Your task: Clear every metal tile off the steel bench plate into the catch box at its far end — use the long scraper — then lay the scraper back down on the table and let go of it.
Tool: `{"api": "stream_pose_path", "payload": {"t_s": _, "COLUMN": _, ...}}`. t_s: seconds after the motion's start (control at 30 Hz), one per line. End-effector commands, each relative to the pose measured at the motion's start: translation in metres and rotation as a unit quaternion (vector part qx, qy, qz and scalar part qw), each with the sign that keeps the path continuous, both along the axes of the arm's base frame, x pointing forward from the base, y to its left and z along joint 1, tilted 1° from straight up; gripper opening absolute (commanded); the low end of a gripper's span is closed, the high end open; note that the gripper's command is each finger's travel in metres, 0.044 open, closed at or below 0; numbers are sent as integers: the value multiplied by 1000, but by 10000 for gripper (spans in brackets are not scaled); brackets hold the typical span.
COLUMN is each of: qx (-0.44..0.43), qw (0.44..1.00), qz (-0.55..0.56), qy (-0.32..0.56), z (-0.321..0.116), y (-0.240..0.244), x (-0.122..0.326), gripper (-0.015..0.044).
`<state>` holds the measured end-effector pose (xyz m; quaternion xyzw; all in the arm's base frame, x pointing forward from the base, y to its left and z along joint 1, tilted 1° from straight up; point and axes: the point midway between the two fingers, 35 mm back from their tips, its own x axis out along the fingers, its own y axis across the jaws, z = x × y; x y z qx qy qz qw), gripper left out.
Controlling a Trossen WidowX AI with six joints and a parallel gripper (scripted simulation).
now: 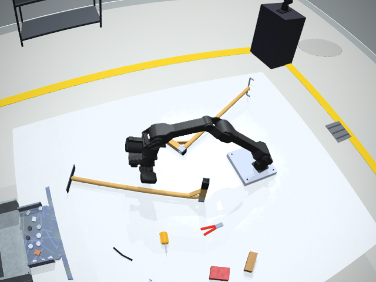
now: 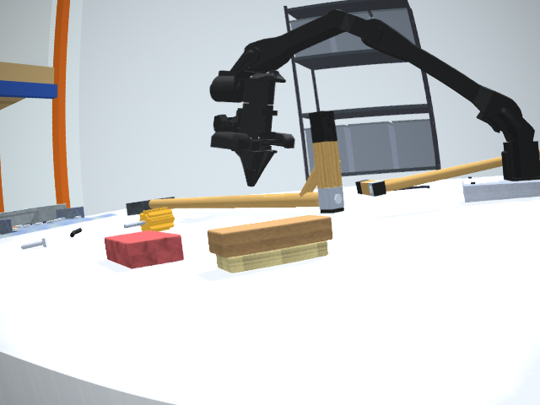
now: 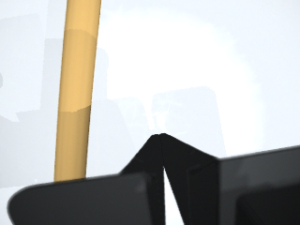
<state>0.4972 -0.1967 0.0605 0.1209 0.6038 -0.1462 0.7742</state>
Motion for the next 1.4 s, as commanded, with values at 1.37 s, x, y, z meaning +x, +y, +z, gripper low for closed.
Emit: {"api": "stream_pose_path", "payload": {"t_s": 1.37, "qx": -4, "qw": 1000, "qz": 2, "qy": -4, "z": -32, "y": 19, "x": 16, "gripper": 0}}
